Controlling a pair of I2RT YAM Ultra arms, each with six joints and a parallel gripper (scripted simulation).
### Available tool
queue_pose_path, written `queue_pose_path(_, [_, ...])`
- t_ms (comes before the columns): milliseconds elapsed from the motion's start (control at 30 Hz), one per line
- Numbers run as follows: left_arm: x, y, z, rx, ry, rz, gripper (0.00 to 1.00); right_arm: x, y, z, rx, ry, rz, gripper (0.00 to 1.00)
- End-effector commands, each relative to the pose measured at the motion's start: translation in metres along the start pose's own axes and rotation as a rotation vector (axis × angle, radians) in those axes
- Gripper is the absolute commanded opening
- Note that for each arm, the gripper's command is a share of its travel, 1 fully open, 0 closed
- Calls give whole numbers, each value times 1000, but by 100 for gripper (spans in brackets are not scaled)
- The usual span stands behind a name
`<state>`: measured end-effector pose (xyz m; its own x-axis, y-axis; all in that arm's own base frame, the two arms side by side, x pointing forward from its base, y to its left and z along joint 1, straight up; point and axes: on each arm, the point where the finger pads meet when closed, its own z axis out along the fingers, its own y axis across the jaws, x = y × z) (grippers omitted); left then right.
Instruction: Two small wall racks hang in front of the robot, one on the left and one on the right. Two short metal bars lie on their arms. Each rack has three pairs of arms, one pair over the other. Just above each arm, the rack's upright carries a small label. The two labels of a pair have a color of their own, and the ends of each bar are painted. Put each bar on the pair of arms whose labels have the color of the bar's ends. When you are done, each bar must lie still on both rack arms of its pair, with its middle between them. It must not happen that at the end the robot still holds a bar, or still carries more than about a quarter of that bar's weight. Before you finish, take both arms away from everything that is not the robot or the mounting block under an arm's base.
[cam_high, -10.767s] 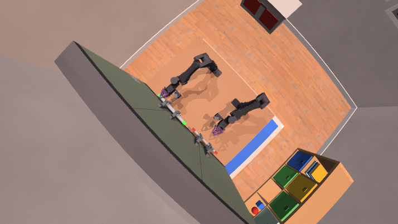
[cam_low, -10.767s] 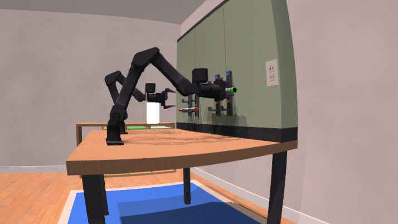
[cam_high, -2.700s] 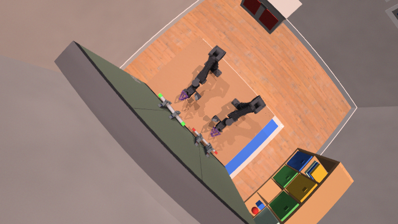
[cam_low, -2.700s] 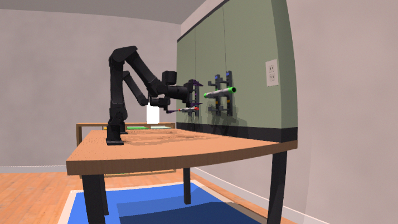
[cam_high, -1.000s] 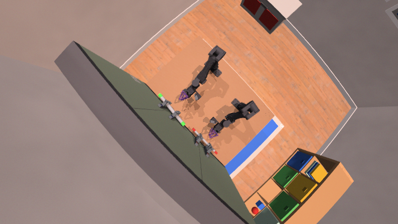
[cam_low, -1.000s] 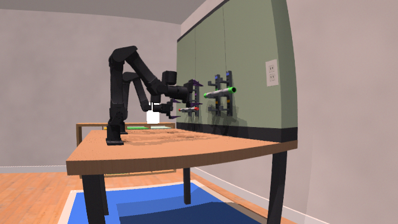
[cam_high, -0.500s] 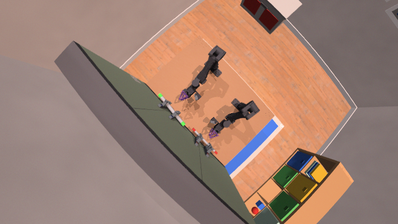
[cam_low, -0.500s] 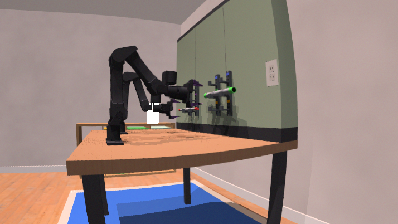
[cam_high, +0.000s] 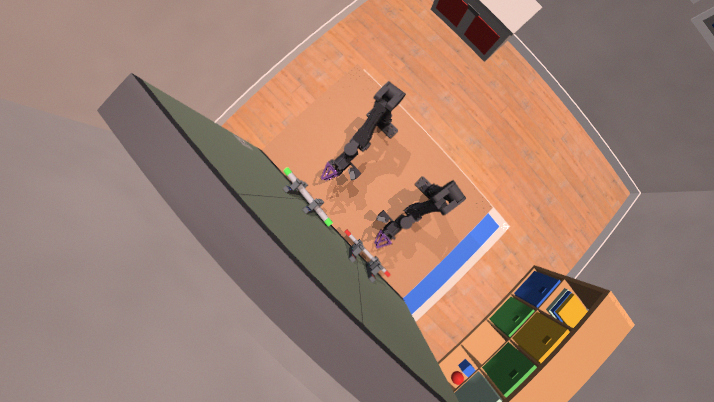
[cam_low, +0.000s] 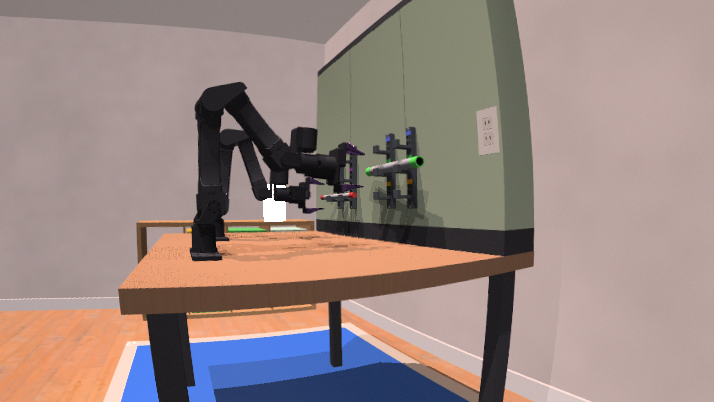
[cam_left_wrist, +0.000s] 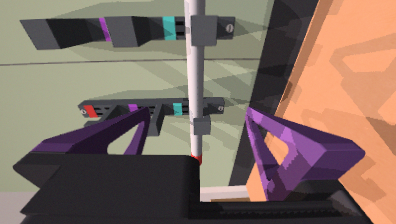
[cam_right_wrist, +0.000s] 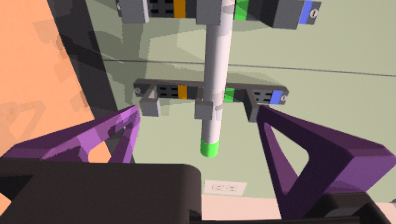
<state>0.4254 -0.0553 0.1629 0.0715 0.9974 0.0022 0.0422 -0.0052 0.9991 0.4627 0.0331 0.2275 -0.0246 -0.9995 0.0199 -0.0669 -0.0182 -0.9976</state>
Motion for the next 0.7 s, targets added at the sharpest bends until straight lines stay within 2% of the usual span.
queue_pose_path(0, [3, 12, 7, -43, 6, -4, 100, 0, -16, -6, 37, 1, 19, 100])
queue_pose_path(667, [3, 15, 9, -43, 6, -4, 100, 0, -16, -6, 36, 1, 18, 100])
